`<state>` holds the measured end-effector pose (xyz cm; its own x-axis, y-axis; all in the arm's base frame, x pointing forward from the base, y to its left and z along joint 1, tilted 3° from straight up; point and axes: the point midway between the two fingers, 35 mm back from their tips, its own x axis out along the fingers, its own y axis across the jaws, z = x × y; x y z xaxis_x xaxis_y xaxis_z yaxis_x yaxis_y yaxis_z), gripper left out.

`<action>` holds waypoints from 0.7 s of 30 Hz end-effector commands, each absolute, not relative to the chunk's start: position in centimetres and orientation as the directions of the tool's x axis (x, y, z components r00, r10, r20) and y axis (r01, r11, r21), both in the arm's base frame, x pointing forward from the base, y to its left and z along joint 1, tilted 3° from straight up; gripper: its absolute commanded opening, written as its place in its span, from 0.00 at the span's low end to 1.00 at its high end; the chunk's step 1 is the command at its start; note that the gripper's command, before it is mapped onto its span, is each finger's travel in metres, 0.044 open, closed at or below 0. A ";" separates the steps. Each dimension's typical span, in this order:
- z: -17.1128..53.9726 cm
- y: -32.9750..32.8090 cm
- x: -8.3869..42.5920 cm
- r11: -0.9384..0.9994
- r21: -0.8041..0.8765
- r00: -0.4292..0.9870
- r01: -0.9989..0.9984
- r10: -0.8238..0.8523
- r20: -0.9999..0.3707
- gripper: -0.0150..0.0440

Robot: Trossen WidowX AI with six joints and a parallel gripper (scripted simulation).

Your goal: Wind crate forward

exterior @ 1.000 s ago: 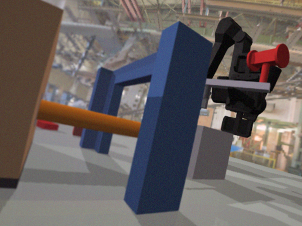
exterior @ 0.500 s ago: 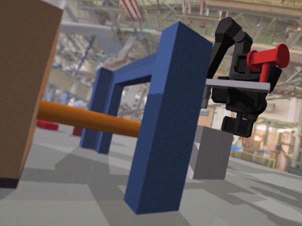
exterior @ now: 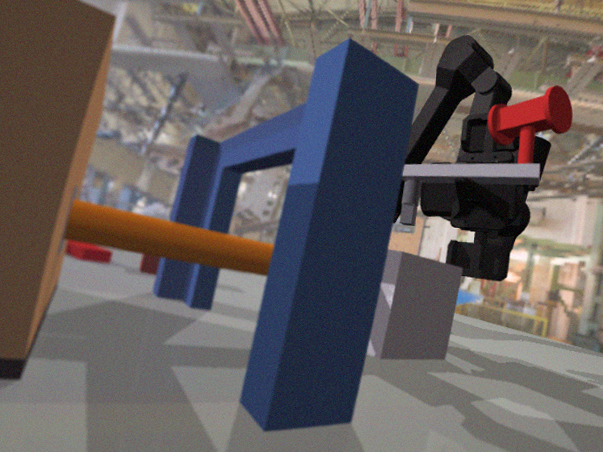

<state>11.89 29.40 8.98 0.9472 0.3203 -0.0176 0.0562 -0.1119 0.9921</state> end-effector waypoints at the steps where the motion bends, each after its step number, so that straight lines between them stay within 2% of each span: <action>1: 9.0 29.5 11.8 -0.136 0.989 0.949 0.056 0.314 -0.011 0.25; 21: 7.9 29.5 11.9 -0.134 0.989 0.950 0.064 0.313 -0.019 0.25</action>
